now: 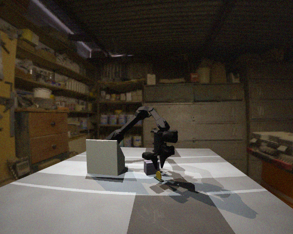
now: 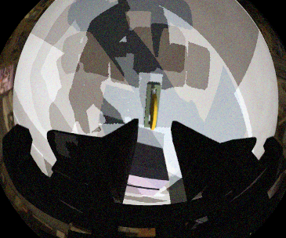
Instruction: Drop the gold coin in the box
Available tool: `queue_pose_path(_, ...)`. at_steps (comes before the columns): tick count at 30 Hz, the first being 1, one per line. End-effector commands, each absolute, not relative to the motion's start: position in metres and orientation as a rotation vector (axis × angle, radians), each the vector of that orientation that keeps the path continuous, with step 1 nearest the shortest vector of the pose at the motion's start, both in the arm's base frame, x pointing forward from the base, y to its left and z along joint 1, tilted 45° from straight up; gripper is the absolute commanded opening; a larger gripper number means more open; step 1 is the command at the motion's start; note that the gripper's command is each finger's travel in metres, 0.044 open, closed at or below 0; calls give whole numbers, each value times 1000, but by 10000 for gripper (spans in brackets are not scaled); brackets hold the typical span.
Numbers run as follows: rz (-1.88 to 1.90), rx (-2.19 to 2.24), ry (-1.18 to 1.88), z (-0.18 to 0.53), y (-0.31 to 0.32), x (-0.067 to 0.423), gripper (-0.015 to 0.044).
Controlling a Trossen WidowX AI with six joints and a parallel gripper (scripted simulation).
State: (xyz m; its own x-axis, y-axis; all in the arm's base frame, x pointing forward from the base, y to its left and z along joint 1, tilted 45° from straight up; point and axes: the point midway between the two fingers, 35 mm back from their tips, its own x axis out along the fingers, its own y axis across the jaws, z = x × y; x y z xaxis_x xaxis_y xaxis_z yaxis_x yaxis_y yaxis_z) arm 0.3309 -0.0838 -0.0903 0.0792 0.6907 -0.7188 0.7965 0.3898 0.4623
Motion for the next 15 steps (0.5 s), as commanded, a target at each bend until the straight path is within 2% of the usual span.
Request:
queue_pose_path(1, -132, 1344, 1648, -95, -78, 331, 161)
queue_pose_path(15, -131, 1344, 1648, -111, -63, 333, 161)
